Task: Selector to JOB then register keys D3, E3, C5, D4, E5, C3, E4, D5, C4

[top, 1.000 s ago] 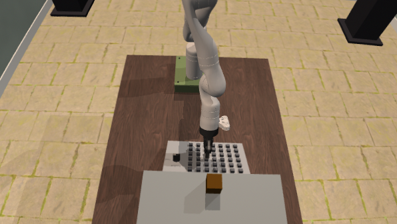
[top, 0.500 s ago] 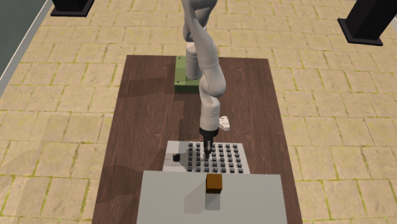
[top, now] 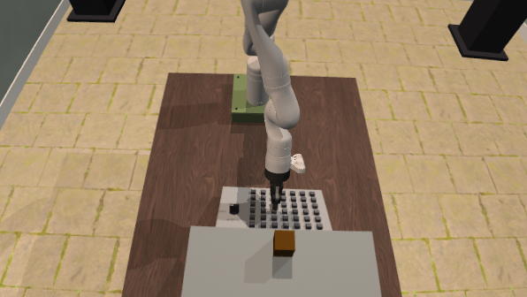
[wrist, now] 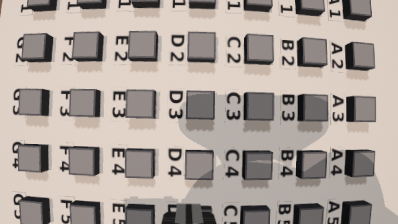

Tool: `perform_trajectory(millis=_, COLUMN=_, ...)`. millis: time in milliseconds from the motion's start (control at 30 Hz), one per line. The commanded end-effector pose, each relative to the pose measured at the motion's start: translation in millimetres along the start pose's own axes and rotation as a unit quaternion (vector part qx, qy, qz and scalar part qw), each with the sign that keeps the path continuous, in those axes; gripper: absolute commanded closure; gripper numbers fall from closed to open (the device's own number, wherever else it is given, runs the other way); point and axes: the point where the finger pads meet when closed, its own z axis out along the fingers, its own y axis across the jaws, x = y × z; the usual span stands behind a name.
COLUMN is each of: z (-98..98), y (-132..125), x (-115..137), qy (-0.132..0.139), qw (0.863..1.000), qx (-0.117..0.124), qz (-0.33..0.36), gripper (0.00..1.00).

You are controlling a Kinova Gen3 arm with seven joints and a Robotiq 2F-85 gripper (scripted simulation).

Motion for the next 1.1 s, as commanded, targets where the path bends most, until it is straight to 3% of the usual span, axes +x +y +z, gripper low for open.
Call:
perform_trajectory(millis=0, z=1.3, y=3, x=-3, qy=-0.003, qw=1.0, qx=-0.003, qz=0.004, gripper=0.9)
perform_trajectory(millis=467, z=-5.1, y=3, x=-3, qy=-0.003, qw=1.0, qx=-0.003, qz=0.004, gripper=0.9)
perform_trajectory(millis=1067, z=-29.6, y=2, x=-3, qy=-0.003, qw=1.0, qx=-0.003, qz=0.004, gripper=0.9)
